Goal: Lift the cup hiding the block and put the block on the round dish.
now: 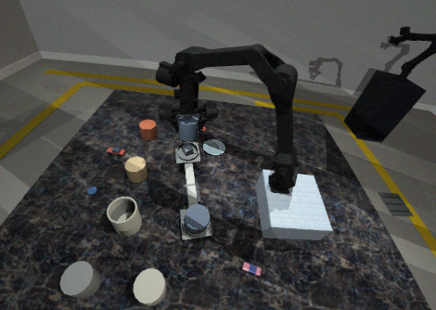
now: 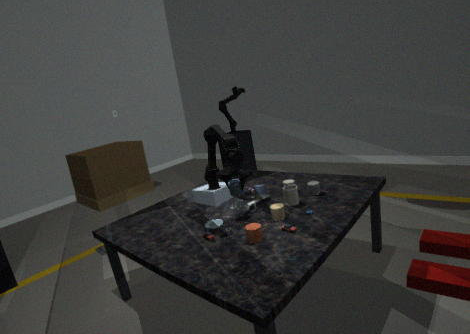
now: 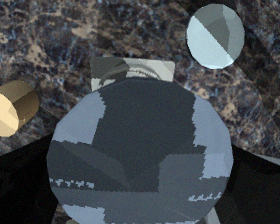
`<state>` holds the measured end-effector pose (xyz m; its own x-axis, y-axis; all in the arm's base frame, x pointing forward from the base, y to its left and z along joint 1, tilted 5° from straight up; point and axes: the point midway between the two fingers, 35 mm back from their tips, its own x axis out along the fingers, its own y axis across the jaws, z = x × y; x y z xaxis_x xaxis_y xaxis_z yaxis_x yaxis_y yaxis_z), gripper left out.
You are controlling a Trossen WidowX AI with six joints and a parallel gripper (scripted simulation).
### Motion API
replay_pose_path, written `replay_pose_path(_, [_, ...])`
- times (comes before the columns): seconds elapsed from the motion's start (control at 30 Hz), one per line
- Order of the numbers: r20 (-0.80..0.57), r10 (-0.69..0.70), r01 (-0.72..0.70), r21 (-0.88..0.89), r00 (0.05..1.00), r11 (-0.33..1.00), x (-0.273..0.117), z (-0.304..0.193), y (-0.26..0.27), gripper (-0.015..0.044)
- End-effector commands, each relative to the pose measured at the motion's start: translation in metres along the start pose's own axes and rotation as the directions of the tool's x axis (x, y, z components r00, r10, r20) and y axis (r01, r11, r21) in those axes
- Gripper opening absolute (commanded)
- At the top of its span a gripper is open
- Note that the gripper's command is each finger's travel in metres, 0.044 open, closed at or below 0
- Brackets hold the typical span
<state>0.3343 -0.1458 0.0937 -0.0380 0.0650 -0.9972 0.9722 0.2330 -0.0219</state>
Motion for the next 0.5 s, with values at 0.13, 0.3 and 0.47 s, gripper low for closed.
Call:
replay_pose_path(0.13, [0.001, 0.002, -0.002, 0.000, 1.000, 1.000, 0.000, 0.000, 0.000, 0.0000])
replay_pose_path(0.3, [0.003, 0.002, -0.002, 0.000, 1.000, 1.000, 0.003, 0.007, -0.006, 0.0000])
replay_pose_path(0.47, [0.007, 0.004, -0.004, 0.000, 1.000, 1.000, 0.012, 0.028, -0.029, 0.0000])
